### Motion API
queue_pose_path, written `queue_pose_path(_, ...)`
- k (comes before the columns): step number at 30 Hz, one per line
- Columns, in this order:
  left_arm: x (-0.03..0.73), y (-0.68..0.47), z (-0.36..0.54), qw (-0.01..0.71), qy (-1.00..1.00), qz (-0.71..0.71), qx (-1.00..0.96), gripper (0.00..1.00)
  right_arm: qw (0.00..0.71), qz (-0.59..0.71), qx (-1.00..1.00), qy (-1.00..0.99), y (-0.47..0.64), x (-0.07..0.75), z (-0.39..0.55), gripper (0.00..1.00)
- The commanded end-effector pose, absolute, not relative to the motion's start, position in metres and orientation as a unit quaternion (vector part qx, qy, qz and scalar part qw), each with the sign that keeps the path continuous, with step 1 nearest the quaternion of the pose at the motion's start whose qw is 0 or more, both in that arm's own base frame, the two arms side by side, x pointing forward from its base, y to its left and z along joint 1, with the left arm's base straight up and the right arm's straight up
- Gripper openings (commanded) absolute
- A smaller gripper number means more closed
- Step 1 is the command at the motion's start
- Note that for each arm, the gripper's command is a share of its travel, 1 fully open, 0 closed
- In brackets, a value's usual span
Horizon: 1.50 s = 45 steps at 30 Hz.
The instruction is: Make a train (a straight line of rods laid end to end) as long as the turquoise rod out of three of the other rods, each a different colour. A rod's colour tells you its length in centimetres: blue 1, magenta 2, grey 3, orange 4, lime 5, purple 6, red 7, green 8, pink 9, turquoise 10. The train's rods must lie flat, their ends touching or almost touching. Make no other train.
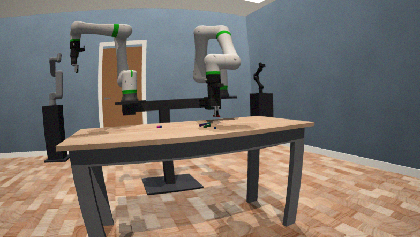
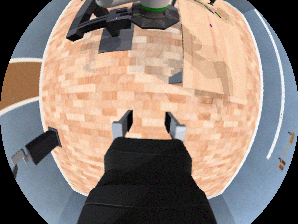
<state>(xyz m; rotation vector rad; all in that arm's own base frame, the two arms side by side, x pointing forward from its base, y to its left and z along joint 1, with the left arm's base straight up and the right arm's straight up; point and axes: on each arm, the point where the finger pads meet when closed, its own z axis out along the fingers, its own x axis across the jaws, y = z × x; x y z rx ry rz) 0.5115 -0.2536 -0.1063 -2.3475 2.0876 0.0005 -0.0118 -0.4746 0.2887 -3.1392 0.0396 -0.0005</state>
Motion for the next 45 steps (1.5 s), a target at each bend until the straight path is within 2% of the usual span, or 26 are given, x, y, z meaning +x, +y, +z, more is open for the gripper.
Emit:
queue_pose_path(1,0.512,-0.254,-0.073,0.000,0.664,-0.001,-0.747,0.24,0.000,0.000,-1.000,0.013,-0.475,-0.012,0.290,1.00)
queue_pose_path(19,0.513,-0.256,-0.050,0.000,0.668,-0.001,-0.744,0.24,0.000,0.000,-1.000,0.013,-0.475,-0.012,0.290,1.00)
queue_pose_path(45,0.543,-0.459,-0.043,0.000,0.887,-0.001,-0.462,0.24,0.000,0.000,-1.000,0.013,-0.475,-0.012,0.290,1.00)
